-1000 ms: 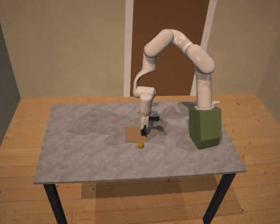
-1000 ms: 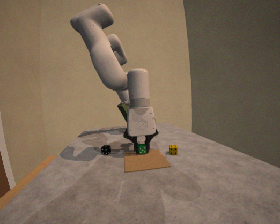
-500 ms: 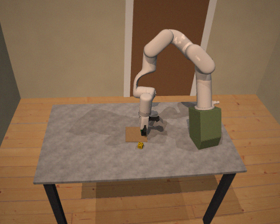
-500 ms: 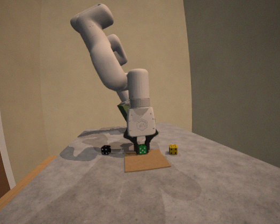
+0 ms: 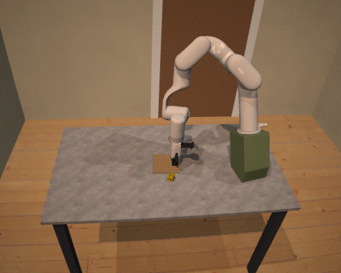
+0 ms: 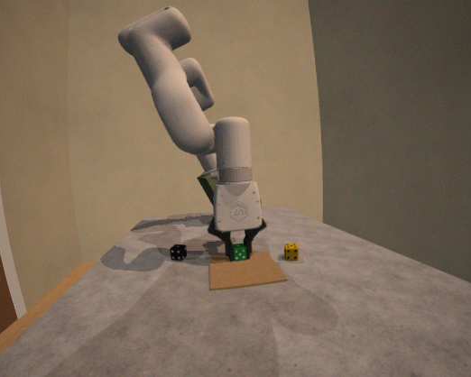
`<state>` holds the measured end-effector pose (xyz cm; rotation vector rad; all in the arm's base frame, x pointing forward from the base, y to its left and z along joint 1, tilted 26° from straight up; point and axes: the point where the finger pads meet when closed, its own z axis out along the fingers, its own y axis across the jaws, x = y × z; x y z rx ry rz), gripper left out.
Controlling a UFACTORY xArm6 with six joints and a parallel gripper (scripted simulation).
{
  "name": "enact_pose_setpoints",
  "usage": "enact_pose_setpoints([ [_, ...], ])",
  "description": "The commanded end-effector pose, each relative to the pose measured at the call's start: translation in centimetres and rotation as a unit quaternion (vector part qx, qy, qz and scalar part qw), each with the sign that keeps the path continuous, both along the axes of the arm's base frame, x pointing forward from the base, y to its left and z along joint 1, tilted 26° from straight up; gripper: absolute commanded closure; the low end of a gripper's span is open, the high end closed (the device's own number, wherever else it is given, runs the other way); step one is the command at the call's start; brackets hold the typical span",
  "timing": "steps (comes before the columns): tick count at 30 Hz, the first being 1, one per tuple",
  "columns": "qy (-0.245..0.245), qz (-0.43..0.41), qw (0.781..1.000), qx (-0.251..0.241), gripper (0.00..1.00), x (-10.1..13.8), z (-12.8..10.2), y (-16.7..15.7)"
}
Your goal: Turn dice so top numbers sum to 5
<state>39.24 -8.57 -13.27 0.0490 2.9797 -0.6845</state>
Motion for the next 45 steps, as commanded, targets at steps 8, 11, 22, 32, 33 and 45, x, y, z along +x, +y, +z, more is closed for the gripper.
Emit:
enact_pose_setpoints([
  [8, -0.001, 0.0, 1.0, 0.0, 0.73, 0.12, 0.07, 0.04],
  [11, -0.001, 0.0, 1.0, 0.0, 0.73, 0.12, 0.07, 0.04],
  [22, -0.001, 0.0, 1.0, 0.0, 0.73, 0.12, 0.07, 0.04],
  [32, -0.001, 0.0, 1.0, 0.0, 0.73, 0.12, 0.07, 0.04],
  [33, -0.001, 0.0, 1.0, 0.0, 0.73, 0.12, 0.07, 0.04],
  [45, -0.001, 0.0, 1.0, 0.0, 0.61, 0.12, 0.07, 0.04],
])
